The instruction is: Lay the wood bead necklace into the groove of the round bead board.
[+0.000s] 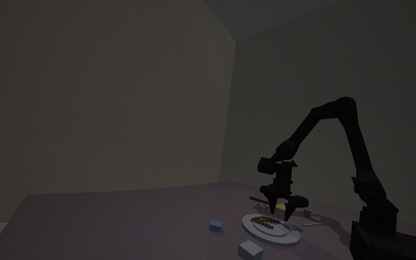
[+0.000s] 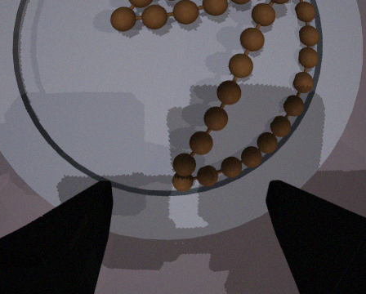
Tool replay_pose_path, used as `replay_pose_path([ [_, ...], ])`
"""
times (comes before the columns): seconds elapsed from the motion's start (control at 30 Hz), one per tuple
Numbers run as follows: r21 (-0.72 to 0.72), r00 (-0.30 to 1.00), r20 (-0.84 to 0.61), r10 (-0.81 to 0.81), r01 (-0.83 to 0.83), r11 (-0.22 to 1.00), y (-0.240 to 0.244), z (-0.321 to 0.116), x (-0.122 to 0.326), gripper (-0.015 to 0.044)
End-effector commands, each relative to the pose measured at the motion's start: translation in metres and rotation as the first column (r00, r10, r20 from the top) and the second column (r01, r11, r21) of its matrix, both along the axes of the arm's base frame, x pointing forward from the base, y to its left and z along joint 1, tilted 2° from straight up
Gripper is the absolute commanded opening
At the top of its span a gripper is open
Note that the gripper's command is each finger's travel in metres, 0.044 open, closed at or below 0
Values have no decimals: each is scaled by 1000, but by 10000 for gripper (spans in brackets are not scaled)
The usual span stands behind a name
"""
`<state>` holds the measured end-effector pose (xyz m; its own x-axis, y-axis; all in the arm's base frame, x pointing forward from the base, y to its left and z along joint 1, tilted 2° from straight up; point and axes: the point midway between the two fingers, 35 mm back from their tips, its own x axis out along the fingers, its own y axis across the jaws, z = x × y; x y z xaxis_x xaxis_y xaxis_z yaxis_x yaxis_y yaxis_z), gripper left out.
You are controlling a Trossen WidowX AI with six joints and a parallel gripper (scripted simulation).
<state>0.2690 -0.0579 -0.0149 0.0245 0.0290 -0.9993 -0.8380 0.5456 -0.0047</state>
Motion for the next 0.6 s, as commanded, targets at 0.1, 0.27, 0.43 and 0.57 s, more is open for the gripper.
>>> replay_pose_path([
  [0.1, 13, 864, -16, -503, 503, 864, 8, 20, 11, 120],
  [0.27, 13, 864, -16, -503, 503, 864, 8, 20, 11, 120],
  [0.43, 13, 864, -16, -503, 503, 864, 8, 19, 11, 120],
  [0.57, 13, 864, -16, -503, 503, 864, 9, 6, 11, 120],
])
